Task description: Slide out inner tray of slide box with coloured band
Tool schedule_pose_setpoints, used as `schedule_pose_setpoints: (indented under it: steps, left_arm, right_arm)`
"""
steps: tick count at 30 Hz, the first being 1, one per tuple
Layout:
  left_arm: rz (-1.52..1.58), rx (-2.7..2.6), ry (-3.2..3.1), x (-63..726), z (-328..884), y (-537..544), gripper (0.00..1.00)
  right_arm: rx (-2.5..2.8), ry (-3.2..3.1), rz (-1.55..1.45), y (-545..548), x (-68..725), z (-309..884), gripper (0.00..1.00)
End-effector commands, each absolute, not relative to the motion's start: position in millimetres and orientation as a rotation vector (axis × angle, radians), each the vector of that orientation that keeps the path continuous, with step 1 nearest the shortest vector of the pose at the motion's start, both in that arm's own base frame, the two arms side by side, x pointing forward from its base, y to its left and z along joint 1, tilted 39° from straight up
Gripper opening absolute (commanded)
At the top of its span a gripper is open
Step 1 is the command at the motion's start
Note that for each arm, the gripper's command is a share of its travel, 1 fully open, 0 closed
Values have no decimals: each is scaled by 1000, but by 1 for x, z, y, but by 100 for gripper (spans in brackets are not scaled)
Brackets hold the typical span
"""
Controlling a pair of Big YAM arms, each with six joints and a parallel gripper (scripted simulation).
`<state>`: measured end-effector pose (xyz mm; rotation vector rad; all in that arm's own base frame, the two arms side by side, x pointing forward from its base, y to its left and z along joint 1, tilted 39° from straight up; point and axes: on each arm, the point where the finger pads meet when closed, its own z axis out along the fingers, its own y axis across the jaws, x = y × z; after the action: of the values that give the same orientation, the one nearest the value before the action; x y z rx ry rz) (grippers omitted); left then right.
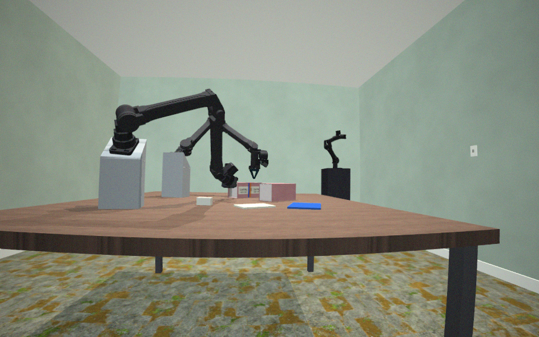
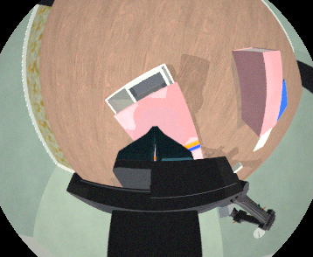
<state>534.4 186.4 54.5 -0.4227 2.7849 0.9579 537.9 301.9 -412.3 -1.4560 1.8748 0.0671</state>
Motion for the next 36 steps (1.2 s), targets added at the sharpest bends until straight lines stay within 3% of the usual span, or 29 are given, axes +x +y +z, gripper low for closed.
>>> schedule_pose_setpoints:
  steps: [1,13,14,36]
  left_arm:
    - [948,-413,2753,545,70,172,0]
    - [953,-437,2759,543,69,191,0]
    - [948,-445,2734,545,81,196,0]
    - [887,-384,2749,535,86,207,0]
  right_arm:
    - [-1436,1895,61,293,543,-420,0]
    - [-1436,1895,61,293,543,-420,0]
    - [-1401,1844,41,303,571,-383,0]
    - [-1351,1906,-10,237,583,-305,0]
